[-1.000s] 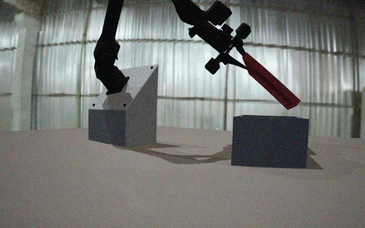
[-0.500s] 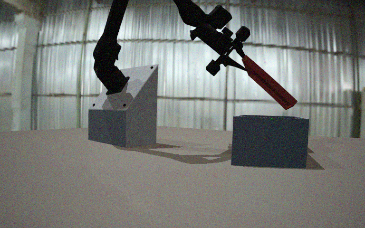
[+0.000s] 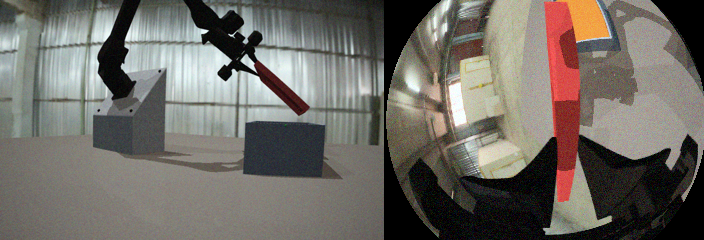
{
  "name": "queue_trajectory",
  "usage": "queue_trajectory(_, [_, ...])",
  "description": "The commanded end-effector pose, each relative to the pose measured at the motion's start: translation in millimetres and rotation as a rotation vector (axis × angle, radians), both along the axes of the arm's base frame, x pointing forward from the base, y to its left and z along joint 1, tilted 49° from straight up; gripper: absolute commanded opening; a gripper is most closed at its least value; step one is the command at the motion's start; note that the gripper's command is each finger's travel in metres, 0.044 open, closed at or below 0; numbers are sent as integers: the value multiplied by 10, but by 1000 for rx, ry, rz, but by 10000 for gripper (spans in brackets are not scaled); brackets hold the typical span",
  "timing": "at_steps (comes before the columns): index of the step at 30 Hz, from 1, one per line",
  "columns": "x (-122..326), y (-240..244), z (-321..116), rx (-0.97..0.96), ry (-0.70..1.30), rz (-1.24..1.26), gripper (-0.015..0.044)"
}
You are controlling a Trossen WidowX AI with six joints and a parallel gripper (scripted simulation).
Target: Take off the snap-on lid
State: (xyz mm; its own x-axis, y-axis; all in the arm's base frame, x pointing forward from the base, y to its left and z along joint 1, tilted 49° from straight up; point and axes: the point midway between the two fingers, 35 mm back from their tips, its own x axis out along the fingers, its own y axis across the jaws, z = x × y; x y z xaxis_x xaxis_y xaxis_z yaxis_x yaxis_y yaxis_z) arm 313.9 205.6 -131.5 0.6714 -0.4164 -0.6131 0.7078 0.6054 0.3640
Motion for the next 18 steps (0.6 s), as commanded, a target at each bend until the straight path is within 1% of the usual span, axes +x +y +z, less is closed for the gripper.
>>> queue_trajectory(1, [-12,89,-31,8,-14,-1,0])
queue_trajectory(18, [-122,309,-239,11,-14,-1,0])
